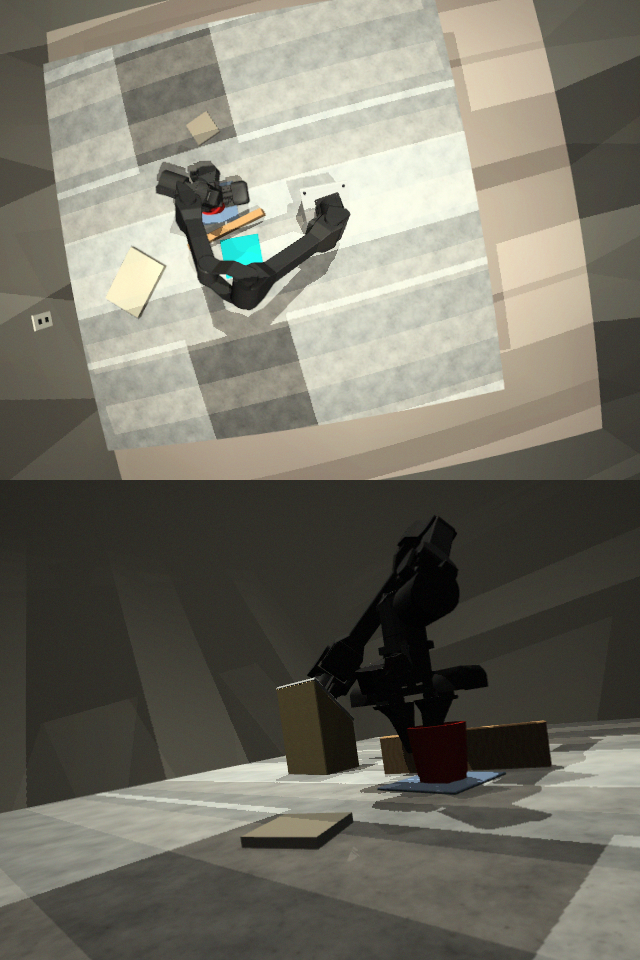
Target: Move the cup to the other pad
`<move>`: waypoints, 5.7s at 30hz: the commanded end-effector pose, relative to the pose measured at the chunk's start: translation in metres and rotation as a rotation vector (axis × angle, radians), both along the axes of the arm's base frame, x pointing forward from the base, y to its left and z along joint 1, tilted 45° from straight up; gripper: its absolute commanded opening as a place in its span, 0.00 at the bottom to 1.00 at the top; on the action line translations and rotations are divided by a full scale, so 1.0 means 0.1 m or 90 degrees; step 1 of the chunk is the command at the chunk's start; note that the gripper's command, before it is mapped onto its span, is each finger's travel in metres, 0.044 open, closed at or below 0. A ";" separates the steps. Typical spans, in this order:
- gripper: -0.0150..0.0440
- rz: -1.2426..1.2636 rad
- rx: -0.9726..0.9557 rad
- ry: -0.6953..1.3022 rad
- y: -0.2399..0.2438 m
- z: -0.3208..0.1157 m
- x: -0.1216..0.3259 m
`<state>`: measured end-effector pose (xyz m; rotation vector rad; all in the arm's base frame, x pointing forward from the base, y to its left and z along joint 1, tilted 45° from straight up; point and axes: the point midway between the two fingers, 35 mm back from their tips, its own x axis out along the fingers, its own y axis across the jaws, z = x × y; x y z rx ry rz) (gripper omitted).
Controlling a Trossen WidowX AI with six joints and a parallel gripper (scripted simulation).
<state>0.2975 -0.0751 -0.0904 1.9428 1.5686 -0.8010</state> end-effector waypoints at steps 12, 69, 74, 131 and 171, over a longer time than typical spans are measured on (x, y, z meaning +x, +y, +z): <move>0.34 0.001 0.002 0.004 0.03 -0.03 -0.01; 0.25 -0.005 0.005 0.008 -0.53 0.58 -0.16; 0.25 -0.003 0.005 0.008 -0.46 0.65 -0.17; 0.25 -0.001 0.008 0.009 0.35 1.44 -0.32; 0.25 -0.001 0.010 0.009 0.82 1.60 -0.37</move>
